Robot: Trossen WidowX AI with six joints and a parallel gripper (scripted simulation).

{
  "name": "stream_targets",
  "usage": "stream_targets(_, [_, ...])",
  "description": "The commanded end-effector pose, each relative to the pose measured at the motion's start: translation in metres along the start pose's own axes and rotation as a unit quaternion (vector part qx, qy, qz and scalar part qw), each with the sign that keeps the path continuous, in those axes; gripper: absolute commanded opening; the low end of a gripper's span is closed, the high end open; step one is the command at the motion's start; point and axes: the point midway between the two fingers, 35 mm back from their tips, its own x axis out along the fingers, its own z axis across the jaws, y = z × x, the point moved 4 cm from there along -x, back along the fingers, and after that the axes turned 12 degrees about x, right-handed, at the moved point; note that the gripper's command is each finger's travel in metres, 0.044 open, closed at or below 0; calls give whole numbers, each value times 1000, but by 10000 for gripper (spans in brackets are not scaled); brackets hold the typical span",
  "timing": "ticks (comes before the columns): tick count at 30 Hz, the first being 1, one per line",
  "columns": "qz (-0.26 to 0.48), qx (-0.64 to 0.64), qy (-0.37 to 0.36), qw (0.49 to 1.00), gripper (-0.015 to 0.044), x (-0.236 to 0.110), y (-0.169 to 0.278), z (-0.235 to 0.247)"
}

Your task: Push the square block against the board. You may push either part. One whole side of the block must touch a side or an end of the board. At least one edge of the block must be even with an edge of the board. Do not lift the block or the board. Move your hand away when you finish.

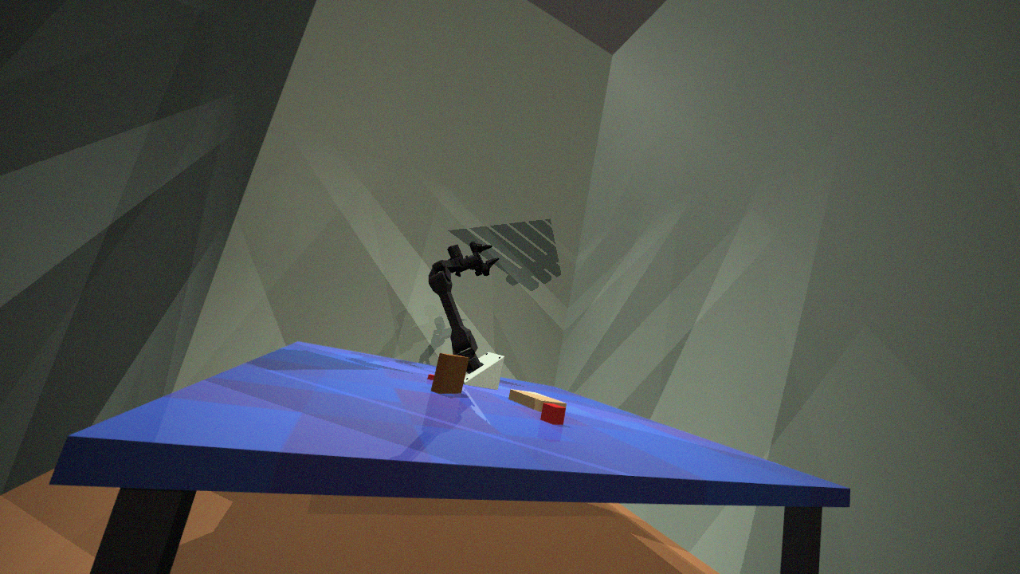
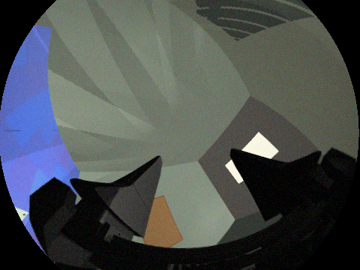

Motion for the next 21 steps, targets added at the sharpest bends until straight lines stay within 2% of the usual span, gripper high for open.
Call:
stream_targets(1, [0, 0, 0, 1000, 374, 0, 0, 0])
stream_targets(4, [5, 1, -4, 1000, 295, 6, 4, 2])
stream_targets(15, [96, 27, -76, 992, 6, 88, 80, 42])
stream_targets(21, [148, 45, -117, 981, 0, 121, 129, 68])
